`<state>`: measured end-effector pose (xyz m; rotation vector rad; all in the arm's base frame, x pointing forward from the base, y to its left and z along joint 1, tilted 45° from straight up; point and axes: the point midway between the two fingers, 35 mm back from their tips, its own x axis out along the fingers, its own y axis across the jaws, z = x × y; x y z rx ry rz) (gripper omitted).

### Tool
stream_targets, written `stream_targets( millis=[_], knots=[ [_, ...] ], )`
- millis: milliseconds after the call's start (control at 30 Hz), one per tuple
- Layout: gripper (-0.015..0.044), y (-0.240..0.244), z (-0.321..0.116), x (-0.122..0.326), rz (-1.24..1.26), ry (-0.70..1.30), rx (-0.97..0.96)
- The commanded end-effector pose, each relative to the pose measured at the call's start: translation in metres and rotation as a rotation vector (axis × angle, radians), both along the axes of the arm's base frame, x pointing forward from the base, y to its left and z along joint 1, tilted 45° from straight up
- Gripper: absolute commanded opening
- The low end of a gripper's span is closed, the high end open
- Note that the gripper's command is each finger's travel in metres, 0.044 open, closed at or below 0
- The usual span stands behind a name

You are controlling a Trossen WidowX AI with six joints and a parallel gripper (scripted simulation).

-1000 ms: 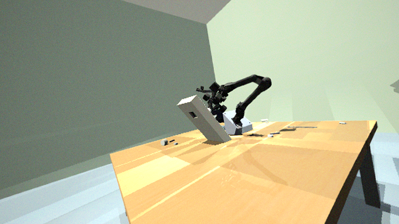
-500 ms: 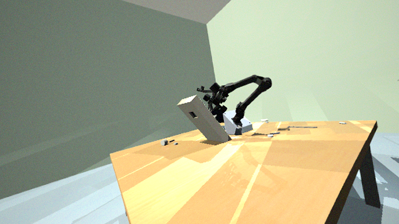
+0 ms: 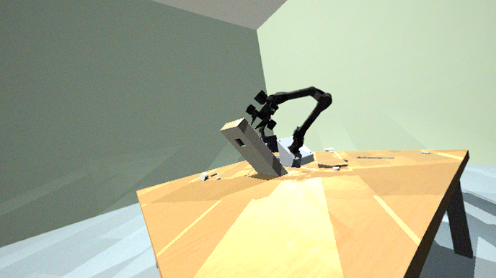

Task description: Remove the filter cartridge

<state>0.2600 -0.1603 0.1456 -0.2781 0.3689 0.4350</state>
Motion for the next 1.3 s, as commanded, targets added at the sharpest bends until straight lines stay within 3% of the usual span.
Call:
stream_targets(
  millis=[0,233,333,500,567,1267],
  knots=[
    [0.0206,-0.017,0.014,0.001,-0.001,-0.004,-0.007],
    [0.0390,-0.053,0.053,-0.005,-0.001,-0.012,-0.020],
    [0.0311,-0.040,0.032,-0.008,-0.045,0.124,0.151],
    [0.0305,0.015,-0.028,-0.029,-0.223,0.632,0.658],
    [0.0305,0.030,-0.041,-0.038,-0.281,0.777,0.770],
    [0.0305,0.045,-0.058,-0.025,-0.291,0.795,0.780]
  ],
)
